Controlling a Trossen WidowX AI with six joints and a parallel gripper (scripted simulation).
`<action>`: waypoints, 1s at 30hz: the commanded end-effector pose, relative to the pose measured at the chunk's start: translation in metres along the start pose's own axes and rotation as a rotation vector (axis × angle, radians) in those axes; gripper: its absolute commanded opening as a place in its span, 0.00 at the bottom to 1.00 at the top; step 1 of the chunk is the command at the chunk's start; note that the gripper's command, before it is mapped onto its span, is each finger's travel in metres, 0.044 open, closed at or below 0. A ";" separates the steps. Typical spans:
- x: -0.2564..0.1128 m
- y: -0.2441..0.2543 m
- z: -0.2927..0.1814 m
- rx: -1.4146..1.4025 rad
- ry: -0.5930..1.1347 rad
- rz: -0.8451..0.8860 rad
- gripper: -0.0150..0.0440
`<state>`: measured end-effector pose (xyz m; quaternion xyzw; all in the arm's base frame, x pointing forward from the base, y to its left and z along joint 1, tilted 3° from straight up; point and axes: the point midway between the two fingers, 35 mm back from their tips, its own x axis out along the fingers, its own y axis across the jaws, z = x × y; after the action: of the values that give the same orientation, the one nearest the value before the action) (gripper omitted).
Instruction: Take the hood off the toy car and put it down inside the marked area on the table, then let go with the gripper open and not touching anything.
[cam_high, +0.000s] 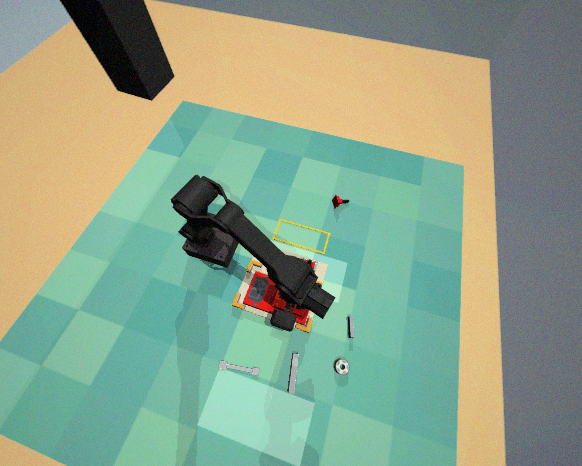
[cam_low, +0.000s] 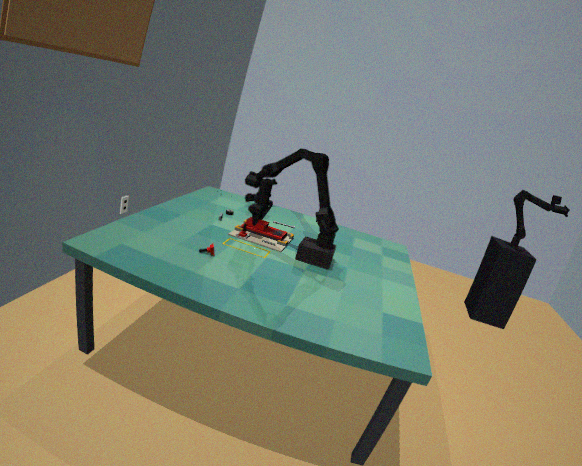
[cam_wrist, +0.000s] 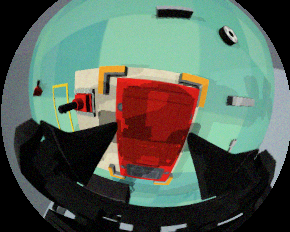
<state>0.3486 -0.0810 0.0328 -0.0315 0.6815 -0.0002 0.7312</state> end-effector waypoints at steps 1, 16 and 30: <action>0.004 0.000 -0.002 -0.004 0.006 -0.001 1.00; 0.004 0.000 0.000 0.000 0.000 0.000 0.79; 0.001 0.000 0.000 0.000 0.000 0.000 0.36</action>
<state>0.3486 -0.0811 0.0296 -0.0315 0.6817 -0.0003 0.7310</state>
